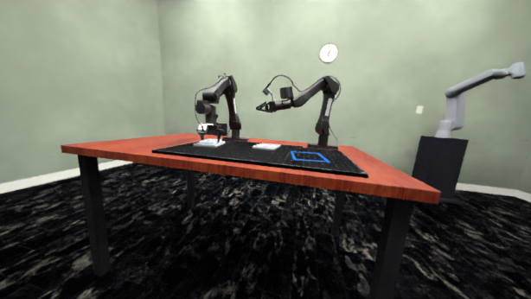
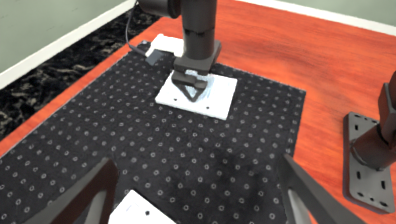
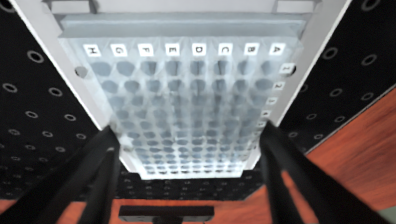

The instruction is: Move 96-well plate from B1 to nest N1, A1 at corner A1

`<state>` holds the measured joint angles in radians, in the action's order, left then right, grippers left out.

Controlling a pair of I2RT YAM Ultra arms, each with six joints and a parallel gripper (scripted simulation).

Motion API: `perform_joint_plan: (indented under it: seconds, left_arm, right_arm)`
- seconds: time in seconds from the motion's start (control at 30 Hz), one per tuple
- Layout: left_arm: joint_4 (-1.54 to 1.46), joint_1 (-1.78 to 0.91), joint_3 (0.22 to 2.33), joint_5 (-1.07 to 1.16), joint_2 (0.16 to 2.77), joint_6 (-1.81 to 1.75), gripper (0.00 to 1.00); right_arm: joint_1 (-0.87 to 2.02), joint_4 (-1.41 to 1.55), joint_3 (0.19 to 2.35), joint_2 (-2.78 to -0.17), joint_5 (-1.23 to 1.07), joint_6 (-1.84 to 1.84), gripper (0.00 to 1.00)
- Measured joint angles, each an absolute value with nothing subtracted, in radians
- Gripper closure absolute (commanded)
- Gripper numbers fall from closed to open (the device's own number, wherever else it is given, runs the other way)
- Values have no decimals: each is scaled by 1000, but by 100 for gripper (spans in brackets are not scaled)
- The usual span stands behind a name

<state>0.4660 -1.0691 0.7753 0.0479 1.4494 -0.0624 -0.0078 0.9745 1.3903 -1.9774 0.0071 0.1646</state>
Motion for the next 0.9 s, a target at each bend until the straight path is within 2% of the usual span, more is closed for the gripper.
perform_joint_plan:
  seconds: [0.47, 0.9]
  left_arm:
    - [466, -1069, 775, 48, 1449, -62, 0]
    - [466, -1069, 775, 48, 1449, -62, 0]
  right_arm:
    - [-8, 992, 1392, -1966, 7, 165, 0]
    - [2, 1089, 1483, -1930, 7, 160, 0]
